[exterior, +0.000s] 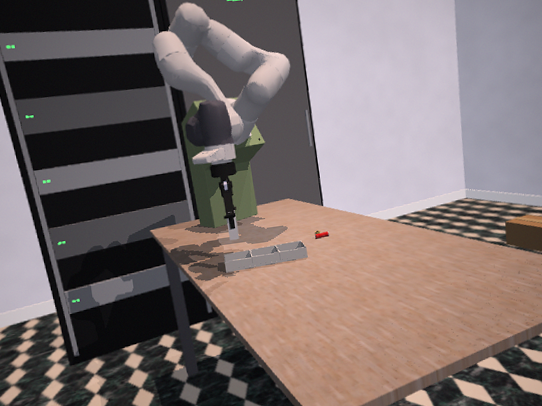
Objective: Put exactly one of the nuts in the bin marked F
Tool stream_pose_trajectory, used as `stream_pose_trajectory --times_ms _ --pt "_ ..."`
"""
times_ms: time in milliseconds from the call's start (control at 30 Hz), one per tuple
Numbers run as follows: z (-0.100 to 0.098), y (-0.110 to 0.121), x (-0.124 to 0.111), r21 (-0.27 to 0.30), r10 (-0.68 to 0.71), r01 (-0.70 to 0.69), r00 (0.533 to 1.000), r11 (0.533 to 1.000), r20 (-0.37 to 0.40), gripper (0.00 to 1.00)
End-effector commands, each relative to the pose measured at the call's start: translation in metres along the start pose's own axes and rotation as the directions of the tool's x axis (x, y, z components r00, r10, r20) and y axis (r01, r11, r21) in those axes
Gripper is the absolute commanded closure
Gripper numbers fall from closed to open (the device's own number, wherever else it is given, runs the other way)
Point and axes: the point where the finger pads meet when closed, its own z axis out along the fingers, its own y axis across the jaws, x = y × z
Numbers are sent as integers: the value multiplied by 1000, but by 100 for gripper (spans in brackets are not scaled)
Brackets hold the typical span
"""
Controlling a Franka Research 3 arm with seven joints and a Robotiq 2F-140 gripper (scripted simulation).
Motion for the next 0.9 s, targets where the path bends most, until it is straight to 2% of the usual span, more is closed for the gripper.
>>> stream_pose_trajectory --times_ms 0,67,567,633,867 --pt "-13 3 0 -14 -23 23 1000 1000 1 0" --pt "-13 3 0 -14 -23 23 1000 1000 1 0" --pt "-73 3 0 -14 -23 23 1000 1000 1 0" --pt "-73 3 0 -14 -23 23 1000 1000 1 0" --pt "-101 2 0 -14 -23 23 1000 1000 1 0"
